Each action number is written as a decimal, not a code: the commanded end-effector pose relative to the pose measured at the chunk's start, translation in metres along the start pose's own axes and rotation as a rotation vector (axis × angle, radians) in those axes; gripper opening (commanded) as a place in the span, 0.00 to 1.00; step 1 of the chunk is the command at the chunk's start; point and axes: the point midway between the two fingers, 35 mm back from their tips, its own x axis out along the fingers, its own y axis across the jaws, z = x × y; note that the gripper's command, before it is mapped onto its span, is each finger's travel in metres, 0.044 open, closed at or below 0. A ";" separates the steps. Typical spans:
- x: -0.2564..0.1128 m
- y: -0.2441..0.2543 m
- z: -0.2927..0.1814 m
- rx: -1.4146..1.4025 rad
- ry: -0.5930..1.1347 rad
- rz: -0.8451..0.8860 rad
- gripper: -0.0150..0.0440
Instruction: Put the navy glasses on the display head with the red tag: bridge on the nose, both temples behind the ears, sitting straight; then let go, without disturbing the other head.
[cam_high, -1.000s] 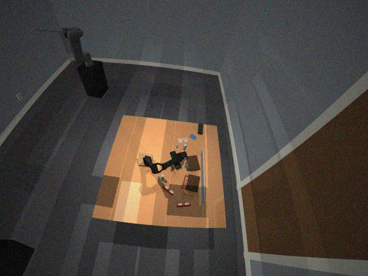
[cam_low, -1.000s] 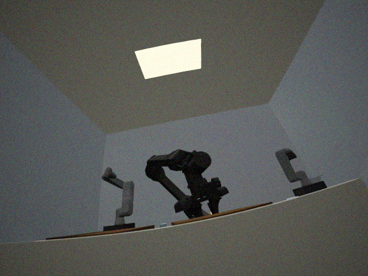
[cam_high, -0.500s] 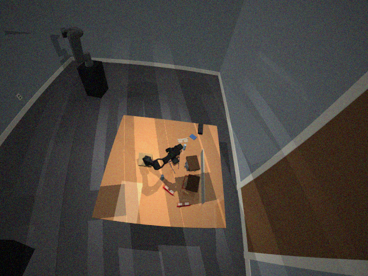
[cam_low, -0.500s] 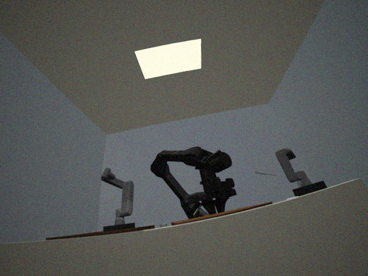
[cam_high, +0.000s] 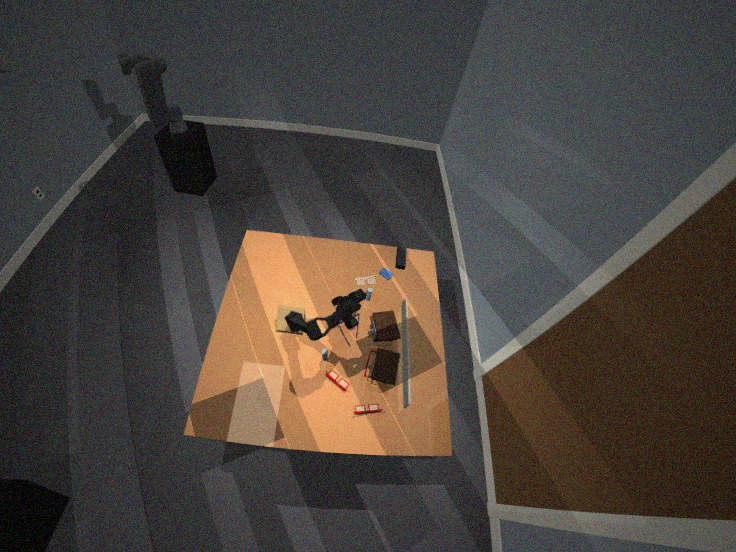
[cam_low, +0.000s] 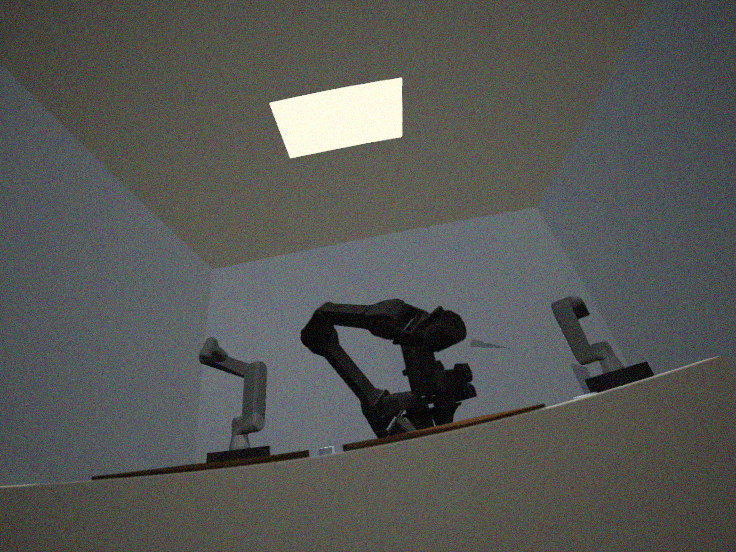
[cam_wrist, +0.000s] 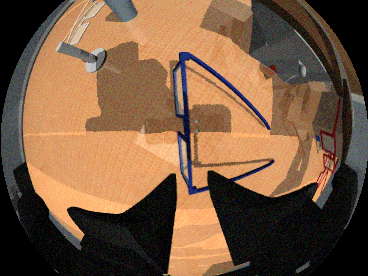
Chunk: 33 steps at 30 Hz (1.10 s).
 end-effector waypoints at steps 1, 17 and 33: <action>0.008 0.001 -0.002 -0.008 0.007 -0.004 0.46; 0.034 0.003 -0.003 -0.008 0.007 -0.005 0.46; 0.048 0.002 -0.004 -0.008 0.008 -0.007 0.46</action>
